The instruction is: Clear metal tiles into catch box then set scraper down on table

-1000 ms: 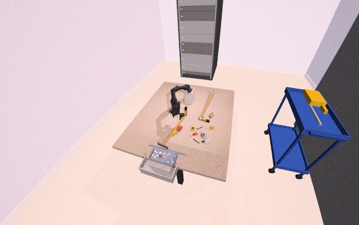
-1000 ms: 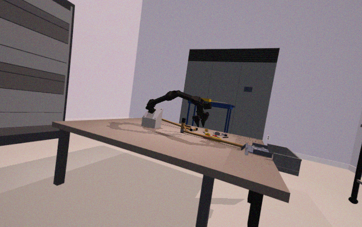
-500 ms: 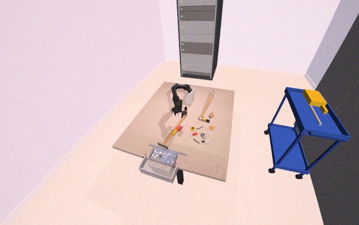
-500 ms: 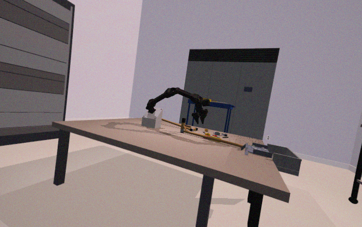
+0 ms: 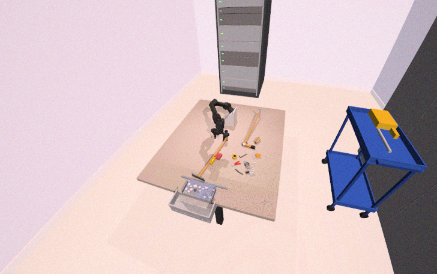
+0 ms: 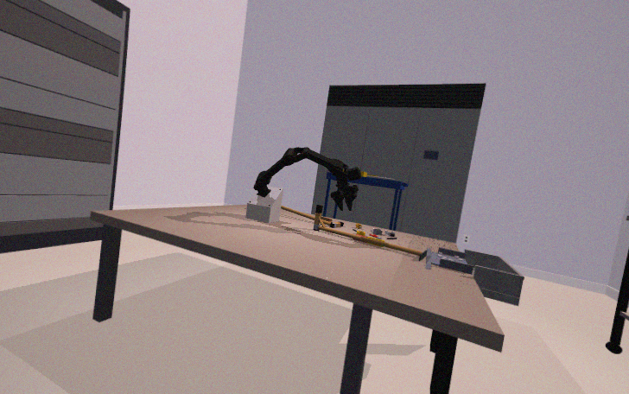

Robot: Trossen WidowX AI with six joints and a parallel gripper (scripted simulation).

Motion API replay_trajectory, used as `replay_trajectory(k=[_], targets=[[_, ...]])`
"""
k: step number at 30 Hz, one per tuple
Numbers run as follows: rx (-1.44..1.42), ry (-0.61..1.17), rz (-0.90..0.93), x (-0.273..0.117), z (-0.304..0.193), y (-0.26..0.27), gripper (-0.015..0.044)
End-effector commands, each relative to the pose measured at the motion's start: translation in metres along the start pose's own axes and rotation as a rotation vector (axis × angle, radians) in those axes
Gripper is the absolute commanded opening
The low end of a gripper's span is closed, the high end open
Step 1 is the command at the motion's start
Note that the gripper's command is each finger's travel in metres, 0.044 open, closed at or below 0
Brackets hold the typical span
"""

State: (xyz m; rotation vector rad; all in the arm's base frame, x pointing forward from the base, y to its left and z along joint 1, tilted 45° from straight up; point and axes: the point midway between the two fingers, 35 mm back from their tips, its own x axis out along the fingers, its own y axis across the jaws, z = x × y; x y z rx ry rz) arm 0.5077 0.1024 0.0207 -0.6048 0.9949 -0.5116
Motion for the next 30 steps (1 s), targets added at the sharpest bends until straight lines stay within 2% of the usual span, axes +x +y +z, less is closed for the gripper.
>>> replay_trajectory(k=[1, 30], targets=[[0.001, -0.02, 0.0, -0.009, -0.003, 0.002, 0.044], [-0.007, -0.113, 0.005, -0.051, -0.049, 0.011, 0.044]])
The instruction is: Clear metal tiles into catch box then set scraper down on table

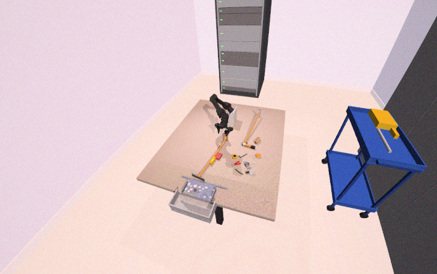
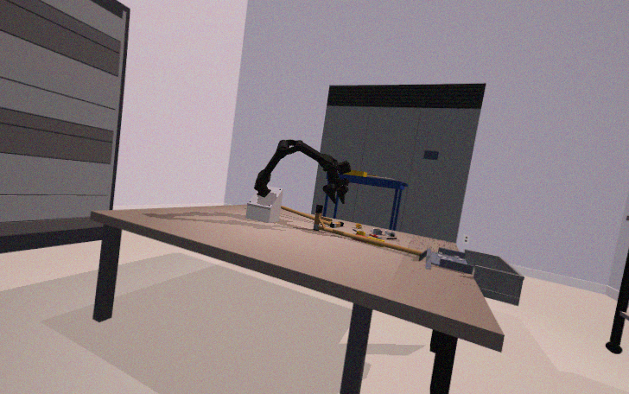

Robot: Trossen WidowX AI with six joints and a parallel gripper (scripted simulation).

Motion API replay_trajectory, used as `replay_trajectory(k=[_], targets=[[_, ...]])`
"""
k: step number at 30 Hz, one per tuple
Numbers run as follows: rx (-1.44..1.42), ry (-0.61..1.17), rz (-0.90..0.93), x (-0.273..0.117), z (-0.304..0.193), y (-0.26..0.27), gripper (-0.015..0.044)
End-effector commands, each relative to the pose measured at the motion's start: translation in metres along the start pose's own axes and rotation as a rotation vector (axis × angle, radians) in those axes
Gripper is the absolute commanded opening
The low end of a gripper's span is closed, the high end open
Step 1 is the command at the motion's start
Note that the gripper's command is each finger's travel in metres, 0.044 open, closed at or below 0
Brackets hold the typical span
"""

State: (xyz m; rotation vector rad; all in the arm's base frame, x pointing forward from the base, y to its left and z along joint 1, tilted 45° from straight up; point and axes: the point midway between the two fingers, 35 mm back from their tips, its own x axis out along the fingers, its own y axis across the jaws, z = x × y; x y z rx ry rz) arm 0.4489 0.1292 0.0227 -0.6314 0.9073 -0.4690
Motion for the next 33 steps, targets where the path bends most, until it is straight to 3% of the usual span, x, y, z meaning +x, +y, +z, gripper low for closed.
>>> replay_trajectory(k=[1, 33], targets=[[0.004, -0.019, 0.0, -0.008, -0.005, 0.0, 0.044], [-0.018, -0.126, 0.013, -0.049, -0.067, -0.003, 0.044]])
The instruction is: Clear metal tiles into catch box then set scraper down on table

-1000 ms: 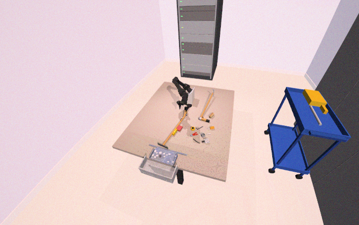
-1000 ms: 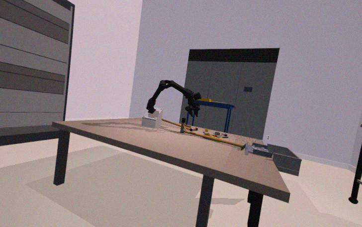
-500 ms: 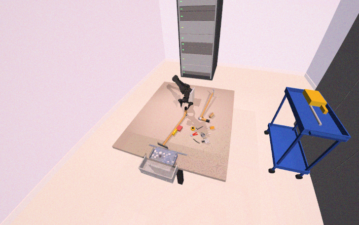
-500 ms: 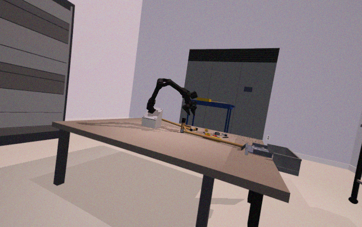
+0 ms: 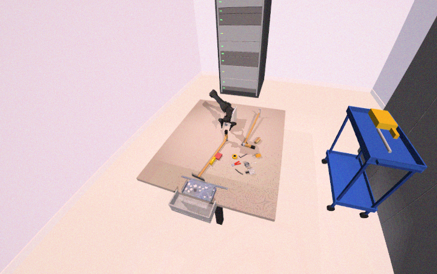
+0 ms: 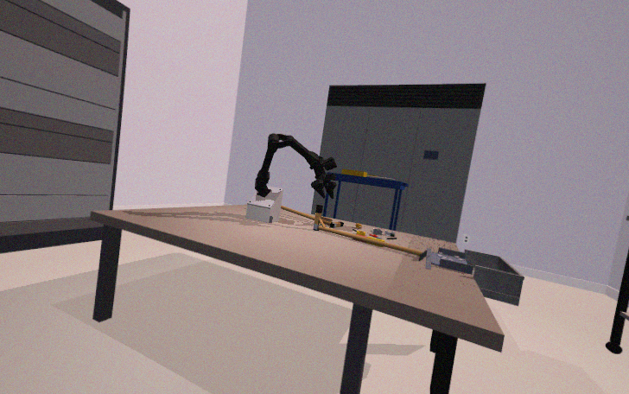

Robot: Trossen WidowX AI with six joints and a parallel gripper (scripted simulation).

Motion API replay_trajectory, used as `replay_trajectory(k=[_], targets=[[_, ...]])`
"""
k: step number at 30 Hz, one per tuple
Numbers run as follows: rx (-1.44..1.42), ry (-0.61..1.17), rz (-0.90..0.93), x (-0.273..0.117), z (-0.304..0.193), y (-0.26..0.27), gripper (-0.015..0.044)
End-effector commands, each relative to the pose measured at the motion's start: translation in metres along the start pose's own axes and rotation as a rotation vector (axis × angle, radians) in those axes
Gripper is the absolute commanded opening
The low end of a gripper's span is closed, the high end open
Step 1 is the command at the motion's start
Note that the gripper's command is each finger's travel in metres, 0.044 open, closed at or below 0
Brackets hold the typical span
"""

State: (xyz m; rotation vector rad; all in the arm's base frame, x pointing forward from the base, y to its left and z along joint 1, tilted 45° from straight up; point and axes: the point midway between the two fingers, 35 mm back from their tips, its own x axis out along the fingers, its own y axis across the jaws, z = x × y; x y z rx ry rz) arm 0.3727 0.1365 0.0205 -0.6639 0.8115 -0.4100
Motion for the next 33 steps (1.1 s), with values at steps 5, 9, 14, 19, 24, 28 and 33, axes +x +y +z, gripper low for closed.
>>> replay_trajectory(k=[5, 9, 14, 19, 24, 28, 33], targets=[[0.0, -0.032, 0.003, -0.011, -0.014, -0.003, 0.044], [-0.002, -0.045, 0.005, -0.016, -0.022, -0.005, 0.044], [-0.005, -0.062, 0.008, -0.021, -0.032, -0.007, 0.044], [-0.008, -0.079, 0.011, -0.026, -0.043, -0.01, 0.044], [-0.01, -0.095, 0.014, -0.031, -0.054, -0.013, 0.044], [-0.012, -0.108, 0.017, -0.034, -0.063, -0.016, 0.044], [-0.013, -0.11, 0.017, -0.035, -0.066, -0.017, 0.044]])
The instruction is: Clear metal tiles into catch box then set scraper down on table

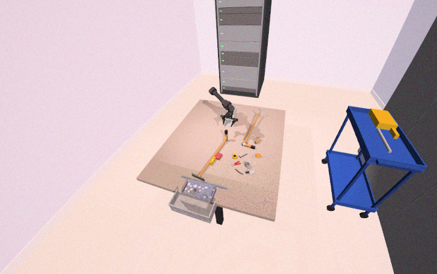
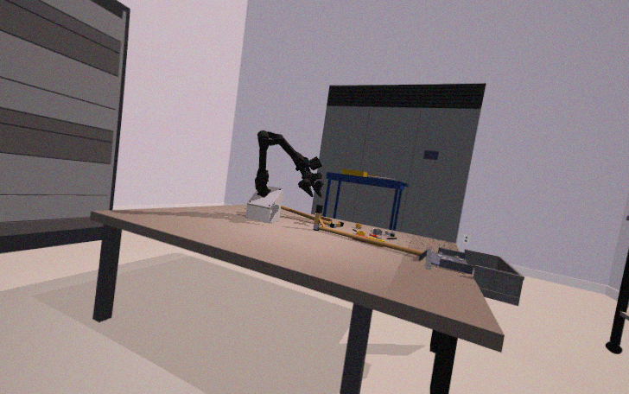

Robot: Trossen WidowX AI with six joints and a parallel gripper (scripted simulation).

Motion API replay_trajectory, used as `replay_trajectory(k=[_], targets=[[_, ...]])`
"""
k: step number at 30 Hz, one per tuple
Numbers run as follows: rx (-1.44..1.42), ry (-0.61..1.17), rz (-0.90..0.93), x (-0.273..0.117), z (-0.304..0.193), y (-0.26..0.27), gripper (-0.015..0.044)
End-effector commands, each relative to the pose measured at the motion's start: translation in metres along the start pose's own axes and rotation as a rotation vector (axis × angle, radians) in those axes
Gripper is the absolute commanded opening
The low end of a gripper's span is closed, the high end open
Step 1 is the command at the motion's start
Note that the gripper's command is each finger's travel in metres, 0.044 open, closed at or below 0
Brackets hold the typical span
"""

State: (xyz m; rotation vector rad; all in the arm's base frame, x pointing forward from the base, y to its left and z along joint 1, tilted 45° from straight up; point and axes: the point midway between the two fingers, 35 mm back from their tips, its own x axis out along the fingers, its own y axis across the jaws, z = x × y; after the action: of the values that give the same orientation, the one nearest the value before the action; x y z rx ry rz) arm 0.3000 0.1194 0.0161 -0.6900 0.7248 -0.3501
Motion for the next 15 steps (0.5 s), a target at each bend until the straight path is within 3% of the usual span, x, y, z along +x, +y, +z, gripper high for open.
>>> replay_trajectory(k=[1, 15], targets=[[0.007, -0.008, -0.001, -0.001, -0.001, -0.001, 0.044], [0.006, -0.009, -0.002, 0.03, -0.025, -0.001, 0.044]])
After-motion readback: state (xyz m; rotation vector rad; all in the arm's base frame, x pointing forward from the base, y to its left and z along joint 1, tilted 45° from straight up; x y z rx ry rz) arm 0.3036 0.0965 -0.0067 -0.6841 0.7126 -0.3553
